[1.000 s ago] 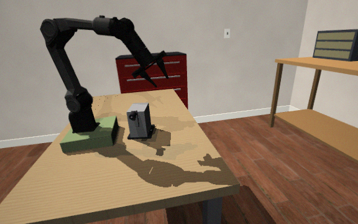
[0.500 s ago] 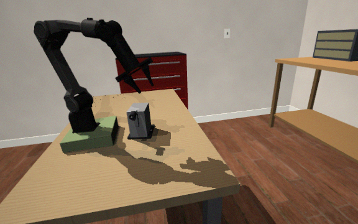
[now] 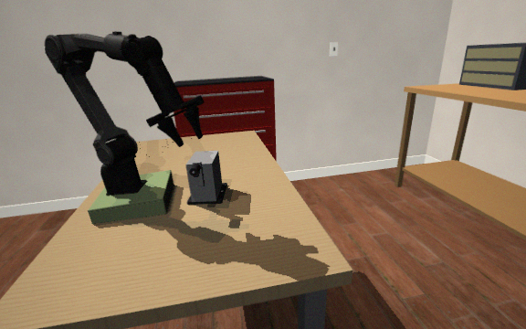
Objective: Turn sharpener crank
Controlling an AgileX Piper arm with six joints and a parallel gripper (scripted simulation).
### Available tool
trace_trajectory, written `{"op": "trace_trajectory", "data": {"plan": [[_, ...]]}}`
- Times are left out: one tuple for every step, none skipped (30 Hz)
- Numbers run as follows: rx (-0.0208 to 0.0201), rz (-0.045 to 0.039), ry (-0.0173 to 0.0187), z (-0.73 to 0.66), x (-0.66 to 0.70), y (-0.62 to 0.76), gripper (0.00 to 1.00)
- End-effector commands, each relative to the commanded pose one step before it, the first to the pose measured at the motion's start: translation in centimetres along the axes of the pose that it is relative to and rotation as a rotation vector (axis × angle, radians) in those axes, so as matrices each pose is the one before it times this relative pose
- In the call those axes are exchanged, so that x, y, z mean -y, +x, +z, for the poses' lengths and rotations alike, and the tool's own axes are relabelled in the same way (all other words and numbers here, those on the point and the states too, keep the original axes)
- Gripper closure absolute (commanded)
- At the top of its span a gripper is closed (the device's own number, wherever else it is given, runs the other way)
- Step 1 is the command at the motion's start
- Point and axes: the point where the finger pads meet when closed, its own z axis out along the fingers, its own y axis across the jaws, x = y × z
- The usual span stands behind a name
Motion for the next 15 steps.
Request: {"op": "trace_trajectory", "data": {"plan": [[0.00027,-0.00263,-0.00274,-0.015,0.849,-0.103,0.31],[0.00008,0.00000,-0.00006,-0.002,0.491,-0.082,0.31],[-0.00047,0.00000,0.00093,-0.002,0.513,-0.070,0.31],[0.00000,0.00000,0.00000,0.000,0.000,0.000,0.31],[0.00000,0.00000,0.00000,0.000,0.000,0.000,0.31],[-0.00009,-0.00001,0.00021,-0.002,0.498,-0.080,0.31],[-0.00025,0.00000,0.00046,-0.001,0.502,-0.074,0.31],[0.00108,0.00002,-0.00174,0.264,-0.016,-0.024,0.31],[-0.00293,0.00027,0.00535,0.401,0.059,-0.002,0.31],[-0.00012,-0.00020,0.00009,0.267,0.022,0.012,0.31],[0.00016,-0.00010,0.00012,0.265,0.028,-0.005,0.31],[0.00001,-0.00028,-0.00001,0.265,0.027,-0.005,0.31],[-0.00005,-0.00017,-0.00004,0.265,0.026,-0.003,0.31],[-0.00003,0.00000,-0.00002,0.265,0.026,-0.004,0.31],[0.00000,0.00002,0.00000,0.265,0.027,-0.004,0.31]]}}
